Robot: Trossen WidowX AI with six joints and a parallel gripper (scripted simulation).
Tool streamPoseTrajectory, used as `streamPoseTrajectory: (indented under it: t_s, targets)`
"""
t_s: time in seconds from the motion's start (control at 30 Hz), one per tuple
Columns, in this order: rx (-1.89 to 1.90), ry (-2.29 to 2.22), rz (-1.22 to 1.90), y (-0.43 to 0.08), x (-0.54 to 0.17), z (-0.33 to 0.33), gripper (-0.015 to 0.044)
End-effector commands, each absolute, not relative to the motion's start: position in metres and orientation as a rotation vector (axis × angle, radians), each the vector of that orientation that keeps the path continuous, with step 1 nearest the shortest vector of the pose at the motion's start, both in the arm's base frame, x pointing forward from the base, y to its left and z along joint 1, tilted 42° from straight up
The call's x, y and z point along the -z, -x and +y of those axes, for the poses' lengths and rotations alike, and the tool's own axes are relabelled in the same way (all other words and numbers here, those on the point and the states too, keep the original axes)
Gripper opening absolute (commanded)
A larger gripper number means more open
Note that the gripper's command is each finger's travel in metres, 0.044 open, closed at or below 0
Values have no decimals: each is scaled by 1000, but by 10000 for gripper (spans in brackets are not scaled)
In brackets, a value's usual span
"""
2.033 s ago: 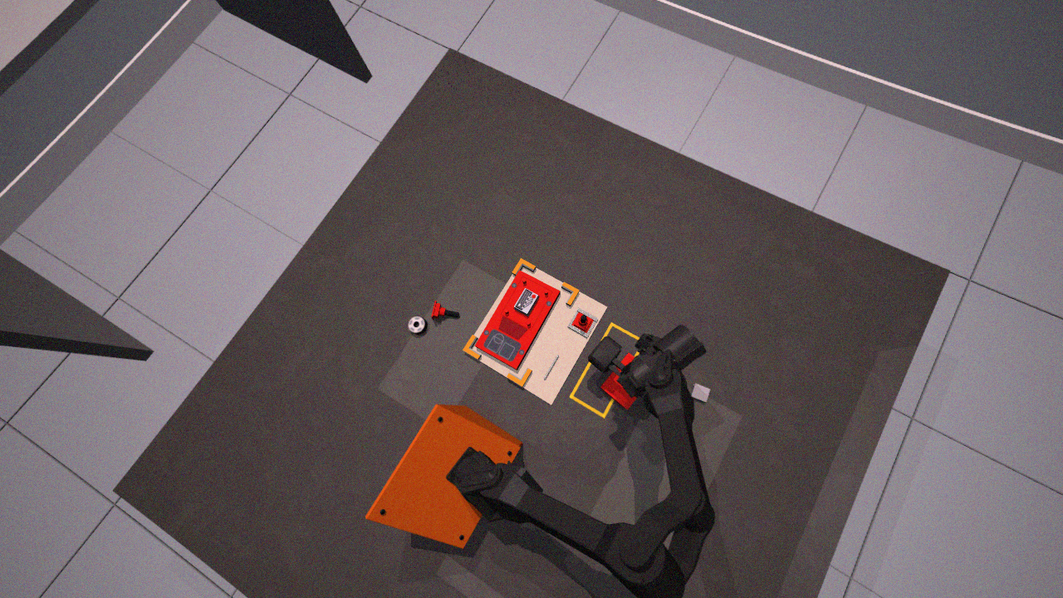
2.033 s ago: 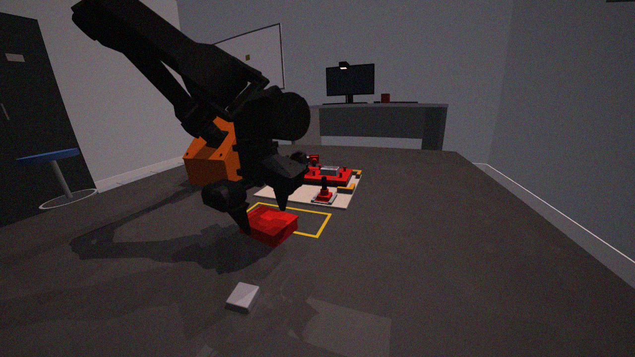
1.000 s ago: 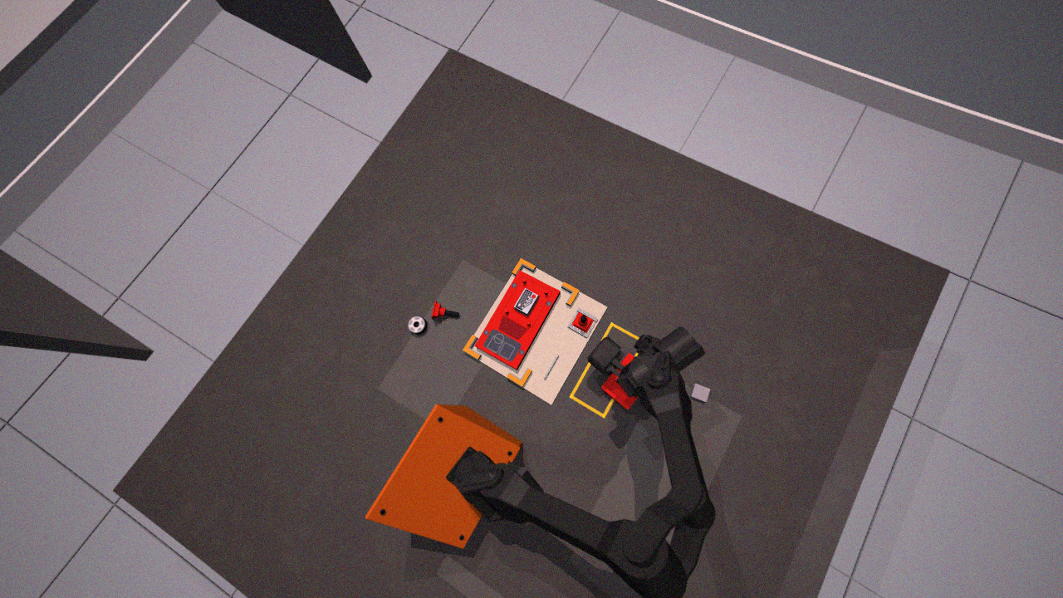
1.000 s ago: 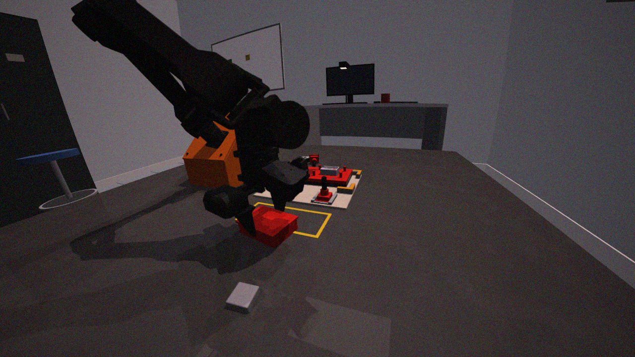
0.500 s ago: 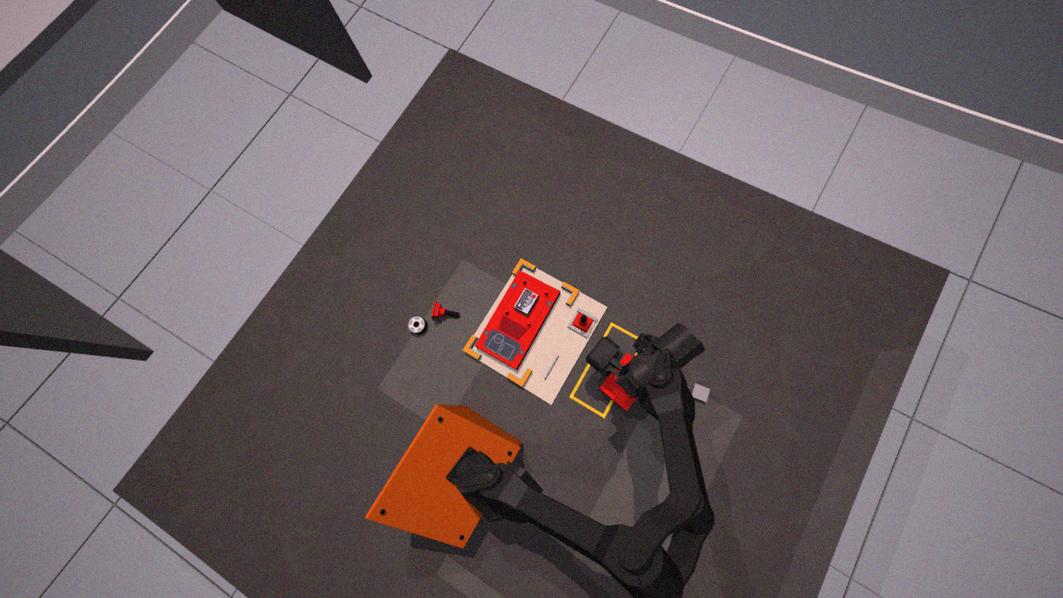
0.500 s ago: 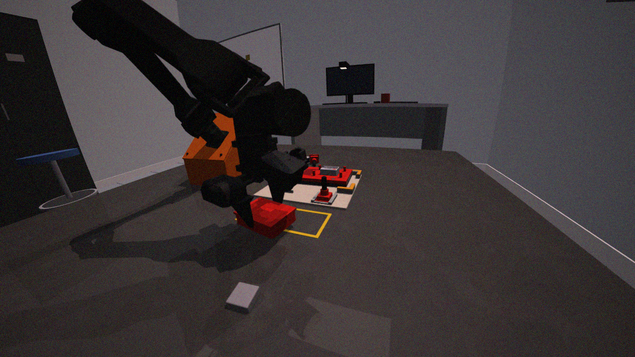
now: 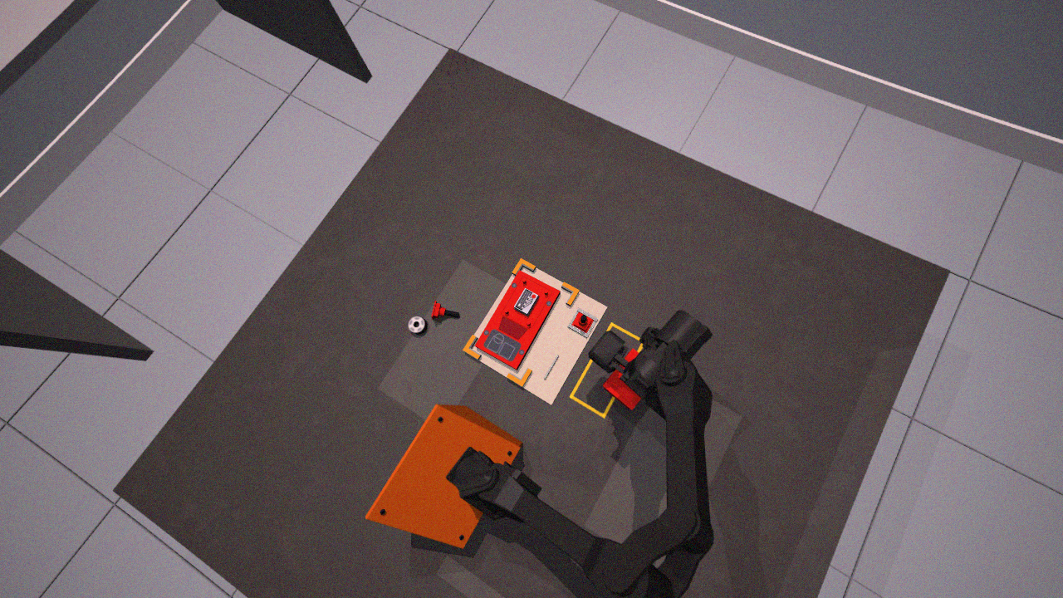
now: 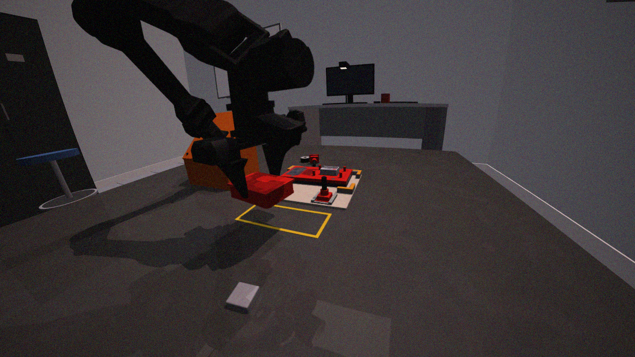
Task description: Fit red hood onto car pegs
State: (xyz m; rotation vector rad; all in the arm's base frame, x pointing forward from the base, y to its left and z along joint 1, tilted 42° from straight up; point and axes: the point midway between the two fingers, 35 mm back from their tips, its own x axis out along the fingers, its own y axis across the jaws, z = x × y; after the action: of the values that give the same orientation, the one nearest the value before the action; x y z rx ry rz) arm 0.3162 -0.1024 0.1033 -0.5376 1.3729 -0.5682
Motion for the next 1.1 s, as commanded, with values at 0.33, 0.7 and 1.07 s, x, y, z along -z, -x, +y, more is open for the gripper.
streamPoseTrajectory:
  t_s: [0.33, 0.7, 1.07]
  targets:
    - [559, 539, 1373, -318, -113, -84, 0]
    - [473, 585, 1401, -340, -75, -32, 0]
    - [387, 660, 1436, -346, -32, 23, 0]
